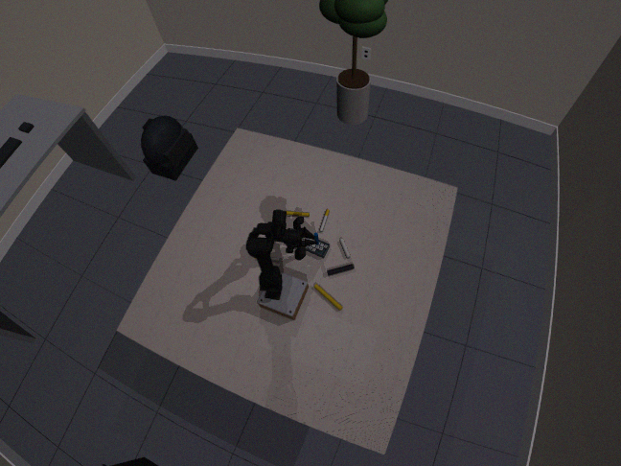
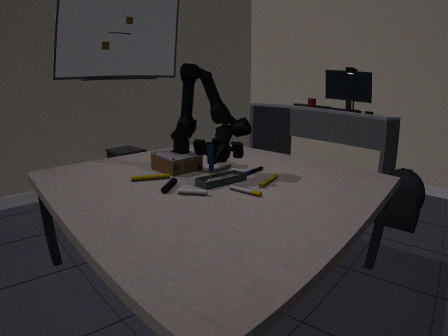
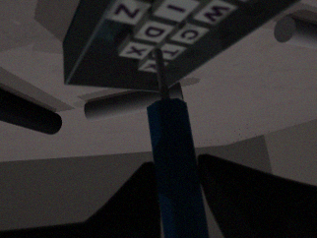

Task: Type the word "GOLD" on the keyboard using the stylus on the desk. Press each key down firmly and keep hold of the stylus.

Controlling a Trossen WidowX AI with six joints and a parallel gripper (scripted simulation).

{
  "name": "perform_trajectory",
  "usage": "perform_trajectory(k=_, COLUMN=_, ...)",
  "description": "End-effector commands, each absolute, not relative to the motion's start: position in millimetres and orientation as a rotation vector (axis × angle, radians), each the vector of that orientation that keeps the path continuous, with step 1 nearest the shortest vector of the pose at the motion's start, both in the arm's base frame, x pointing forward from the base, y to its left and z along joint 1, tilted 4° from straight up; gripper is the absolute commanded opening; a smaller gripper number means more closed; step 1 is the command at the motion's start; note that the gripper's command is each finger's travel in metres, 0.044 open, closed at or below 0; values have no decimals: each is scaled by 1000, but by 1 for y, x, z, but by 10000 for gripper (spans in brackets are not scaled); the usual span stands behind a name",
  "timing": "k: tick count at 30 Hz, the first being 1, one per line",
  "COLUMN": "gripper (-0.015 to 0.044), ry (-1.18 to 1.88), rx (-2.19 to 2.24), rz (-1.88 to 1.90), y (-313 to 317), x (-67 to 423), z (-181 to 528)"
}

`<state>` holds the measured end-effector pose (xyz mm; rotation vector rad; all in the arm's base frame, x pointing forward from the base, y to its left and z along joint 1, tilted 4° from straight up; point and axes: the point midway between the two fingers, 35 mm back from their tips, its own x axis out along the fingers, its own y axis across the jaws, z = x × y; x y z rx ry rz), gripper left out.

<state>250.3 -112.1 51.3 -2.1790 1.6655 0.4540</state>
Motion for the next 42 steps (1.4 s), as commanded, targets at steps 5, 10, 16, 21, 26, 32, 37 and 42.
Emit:
perform_trajectory(k=5, gripper=81, ry=1664, rx=-2177, rz=459, y=-112, x=250, z=47)
perform_trajectory(k=10, gripper=81, ry=1664, rx=-2177, rz=459, y=-112, x=250, z=46)
perform_trajectory(k=16, gripper=81, ry=1664, rx=-2177, rz=459, y=-112, x=251, z=44)
perform_trajectory(k=21, gripper=81, ry=1664, rx=-2177, rz=459, y=-112, x=251, z=42)
perform_trajectory(k=26, gripper=81, ry=1664, rx=-2177, rz=459, y=-112, x=251, z=40)
perform_trajectory(k=32, gripper=81, ry=1664, rx=-2177, rz=459, y=-112, x=251, z=38)
perform_trajectory(k=37, gripper=81, ry=1664, rx=-2177, rz=459, y=-112, x=251, z=37)
perform_trajectory(k=42, gripper=81, ry=1664, rx=-2177, rz=459, y=-112, x=251, z=39)
